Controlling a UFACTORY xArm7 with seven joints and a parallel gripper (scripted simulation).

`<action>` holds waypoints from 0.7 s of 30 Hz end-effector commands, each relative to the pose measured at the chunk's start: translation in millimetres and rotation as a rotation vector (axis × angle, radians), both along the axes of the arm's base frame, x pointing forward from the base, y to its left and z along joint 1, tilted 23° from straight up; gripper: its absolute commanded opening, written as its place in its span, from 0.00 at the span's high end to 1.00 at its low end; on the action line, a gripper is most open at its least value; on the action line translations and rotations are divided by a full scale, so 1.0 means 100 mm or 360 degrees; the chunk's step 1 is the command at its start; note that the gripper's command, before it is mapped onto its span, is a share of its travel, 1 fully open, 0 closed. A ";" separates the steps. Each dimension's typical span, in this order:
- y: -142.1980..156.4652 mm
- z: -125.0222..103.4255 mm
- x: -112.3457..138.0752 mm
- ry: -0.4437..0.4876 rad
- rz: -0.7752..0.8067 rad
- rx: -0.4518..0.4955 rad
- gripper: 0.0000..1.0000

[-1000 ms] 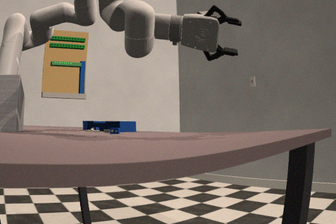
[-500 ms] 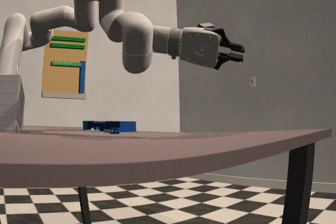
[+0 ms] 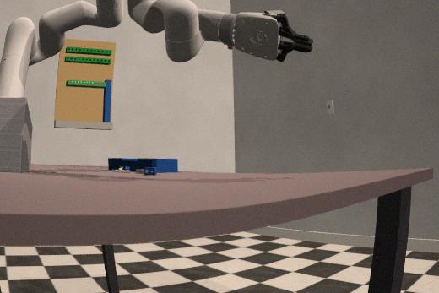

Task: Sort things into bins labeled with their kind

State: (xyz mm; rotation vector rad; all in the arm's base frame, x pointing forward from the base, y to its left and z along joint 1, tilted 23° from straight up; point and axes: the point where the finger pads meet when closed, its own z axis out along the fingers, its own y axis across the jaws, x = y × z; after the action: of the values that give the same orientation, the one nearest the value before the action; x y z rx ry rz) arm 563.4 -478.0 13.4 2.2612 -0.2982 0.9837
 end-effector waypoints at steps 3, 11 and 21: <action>0.13 0.21 -0.09 0.0130 -0.0086 0.0129 0.93; 0.43 0.35 -0.23 0.0255 -0.0126 0.0308 0.93; 0.86 0.45 -0.40 0.0378 -0.0119 0.0513 0.93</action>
State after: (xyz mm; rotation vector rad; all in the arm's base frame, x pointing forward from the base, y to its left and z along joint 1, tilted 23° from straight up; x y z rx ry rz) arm 526.6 -400.5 53.6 2.5860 -0.4548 0.6631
